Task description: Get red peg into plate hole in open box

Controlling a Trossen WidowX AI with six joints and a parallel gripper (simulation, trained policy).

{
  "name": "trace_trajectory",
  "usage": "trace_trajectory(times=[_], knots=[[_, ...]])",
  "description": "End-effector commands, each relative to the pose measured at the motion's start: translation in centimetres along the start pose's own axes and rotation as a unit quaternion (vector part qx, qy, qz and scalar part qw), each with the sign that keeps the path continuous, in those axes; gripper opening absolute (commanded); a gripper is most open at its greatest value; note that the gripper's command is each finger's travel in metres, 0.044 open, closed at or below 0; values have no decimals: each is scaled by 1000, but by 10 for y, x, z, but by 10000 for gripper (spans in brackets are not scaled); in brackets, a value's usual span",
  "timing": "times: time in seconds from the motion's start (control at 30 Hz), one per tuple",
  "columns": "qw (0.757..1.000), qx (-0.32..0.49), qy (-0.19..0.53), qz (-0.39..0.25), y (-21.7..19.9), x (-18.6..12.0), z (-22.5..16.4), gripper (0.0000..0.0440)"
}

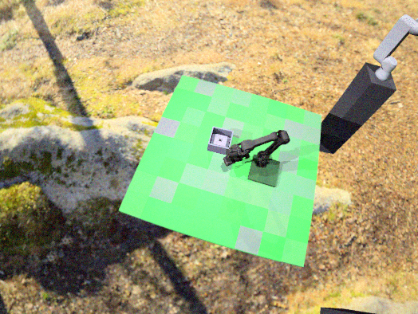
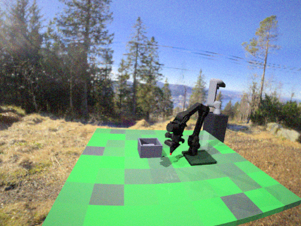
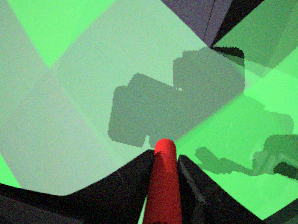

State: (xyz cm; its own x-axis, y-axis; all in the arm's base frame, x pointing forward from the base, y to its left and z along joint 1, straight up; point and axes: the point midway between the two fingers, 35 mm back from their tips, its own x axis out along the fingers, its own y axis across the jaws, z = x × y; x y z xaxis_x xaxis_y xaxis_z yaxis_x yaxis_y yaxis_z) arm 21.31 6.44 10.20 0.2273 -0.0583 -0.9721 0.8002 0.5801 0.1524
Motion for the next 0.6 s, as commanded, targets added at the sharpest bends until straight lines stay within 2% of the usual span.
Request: trace_trajectory(times=[0.0,0.23,0.57], knots=[[1000,-12,-24,10,4,-17,17,0],[998,-16,-53,14,7,-33,48,0],[997,4,-80,8,5,-35,92,0]])
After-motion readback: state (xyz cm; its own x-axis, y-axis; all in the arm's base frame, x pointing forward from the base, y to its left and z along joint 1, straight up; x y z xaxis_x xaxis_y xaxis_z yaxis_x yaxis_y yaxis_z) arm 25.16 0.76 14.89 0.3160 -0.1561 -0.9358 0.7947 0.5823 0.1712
